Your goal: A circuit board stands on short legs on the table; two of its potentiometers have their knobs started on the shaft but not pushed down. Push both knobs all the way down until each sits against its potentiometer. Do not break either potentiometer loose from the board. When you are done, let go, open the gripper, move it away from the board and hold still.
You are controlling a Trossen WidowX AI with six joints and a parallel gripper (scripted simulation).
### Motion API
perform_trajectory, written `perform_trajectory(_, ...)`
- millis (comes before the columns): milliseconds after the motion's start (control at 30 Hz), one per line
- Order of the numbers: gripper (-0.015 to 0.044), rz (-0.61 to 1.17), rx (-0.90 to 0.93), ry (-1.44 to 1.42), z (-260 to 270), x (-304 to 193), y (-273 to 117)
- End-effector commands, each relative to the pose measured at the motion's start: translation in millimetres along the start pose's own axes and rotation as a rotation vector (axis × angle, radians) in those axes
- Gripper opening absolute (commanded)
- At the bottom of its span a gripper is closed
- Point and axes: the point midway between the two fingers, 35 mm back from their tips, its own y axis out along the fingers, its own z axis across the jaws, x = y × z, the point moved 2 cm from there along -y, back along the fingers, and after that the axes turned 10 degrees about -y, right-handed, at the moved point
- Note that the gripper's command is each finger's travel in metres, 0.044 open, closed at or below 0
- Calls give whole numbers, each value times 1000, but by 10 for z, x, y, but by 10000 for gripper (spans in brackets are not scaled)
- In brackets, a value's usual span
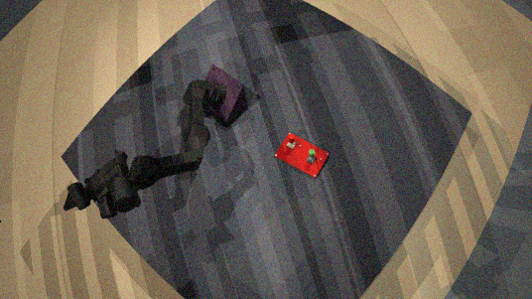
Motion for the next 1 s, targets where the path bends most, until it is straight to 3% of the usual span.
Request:
perform_trajectory(0,374,4,0,1,4,-11,7)
perform_trajectory(467,6,369,35,139,425,-1074,324)
perform_trajectory(967,0,814,-3,308,849,-2340,77)
